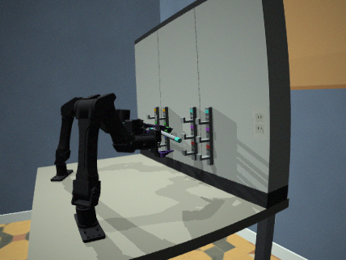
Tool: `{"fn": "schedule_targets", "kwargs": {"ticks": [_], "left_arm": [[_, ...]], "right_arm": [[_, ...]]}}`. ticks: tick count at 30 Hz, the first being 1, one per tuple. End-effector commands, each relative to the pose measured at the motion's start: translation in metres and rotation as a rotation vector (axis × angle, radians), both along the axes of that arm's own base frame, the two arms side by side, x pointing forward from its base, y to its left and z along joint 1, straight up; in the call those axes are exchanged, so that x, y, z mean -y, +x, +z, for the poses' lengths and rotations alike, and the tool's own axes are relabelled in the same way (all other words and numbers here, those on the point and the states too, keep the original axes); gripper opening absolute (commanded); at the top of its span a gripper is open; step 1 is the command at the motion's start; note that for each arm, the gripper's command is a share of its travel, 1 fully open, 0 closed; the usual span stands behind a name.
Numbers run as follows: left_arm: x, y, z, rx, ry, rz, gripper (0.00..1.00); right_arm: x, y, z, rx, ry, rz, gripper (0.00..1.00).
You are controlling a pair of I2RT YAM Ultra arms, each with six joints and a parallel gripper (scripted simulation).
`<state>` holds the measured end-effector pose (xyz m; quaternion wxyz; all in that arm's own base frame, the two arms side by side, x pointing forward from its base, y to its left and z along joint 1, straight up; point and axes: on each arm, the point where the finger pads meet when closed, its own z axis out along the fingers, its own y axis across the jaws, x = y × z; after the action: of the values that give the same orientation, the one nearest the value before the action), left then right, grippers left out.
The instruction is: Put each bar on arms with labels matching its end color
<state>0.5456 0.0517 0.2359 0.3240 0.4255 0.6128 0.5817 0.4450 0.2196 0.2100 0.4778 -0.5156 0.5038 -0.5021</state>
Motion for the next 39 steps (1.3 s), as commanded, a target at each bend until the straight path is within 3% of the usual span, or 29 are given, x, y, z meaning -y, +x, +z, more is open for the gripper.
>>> {"fn": "schedule_targets", "kwargs": {"ticks": [1,39], "left_arm": [[-0.003,0.005,0.049,0.145,-0.039,0.004,0.00],[-0.002,0.005,0.056,0.146,-0.039,0.004,0.00]], "right_arm": [[0.000,0.008,0.020,0.040,0.036,-0.001,1.00],[0.008,0.032,0.021,0.040,0.036,-0.001,1.00]]}}
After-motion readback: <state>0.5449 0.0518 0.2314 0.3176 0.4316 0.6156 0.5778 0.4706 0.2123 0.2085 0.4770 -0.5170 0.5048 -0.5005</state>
